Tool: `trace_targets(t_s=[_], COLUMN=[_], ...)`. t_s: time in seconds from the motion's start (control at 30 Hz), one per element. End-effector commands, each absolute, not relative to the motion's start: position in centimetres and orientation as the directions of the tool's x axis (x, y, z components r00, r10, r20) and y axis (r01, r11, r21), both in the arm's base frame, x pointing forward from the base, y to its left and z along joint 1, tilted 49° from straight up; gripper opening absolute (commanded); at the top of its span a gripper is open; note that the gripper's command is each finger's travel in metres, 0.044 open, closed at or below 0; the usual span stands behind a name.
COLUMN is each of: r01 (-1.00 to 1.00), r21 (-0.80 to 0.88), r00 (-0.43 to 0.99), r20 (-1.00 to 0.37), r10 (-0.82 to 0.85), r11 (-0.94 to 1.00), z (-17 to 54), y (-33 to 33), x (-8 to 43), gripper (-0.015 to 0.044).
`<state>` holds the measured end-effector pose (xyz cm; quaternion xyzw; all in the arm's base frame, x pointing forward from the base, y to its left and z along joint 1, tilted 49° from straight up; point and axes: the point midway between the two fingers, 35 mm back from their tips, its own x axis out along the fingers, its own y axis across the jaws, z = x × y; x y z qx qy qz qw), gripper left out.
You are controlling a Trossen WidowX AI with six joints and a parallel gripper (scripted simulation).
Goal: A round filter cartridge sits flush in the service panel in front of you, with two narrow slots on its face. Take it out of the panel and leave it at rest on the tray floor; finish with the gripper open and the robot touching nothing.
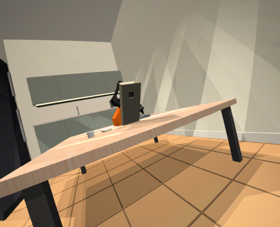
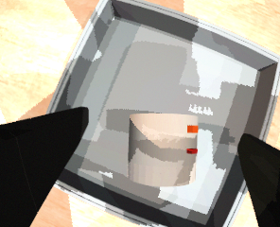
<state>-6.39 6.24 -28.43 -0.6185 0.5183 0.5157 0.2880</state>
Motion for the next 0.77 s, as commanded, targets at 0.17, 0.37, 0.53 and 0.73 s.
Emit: trace_targets(t_s=[0.17,0.37,0.53,0.73], r01=[-0.937,-0.938,-0.938,-0.938], r21=[0.177,0.180,0.180,0.180], r00=[-0.073,-0.078,-0.078,-0.078], r20=[-0.943,-0.942,-0.942,-0.942], r10=[-0.326,-0.326,-0.326,-0.326], r11=[-0.301,-0.296,-0.296,-0.296], z=[-24.2,-25.2,-25.2,-25.2], y=[11.4,10.5,10.5,10.5], x=[-7.2,-7.2,-7.2,-7.2], gripper=[0.0440,0.0440,0.0440,0.0440])
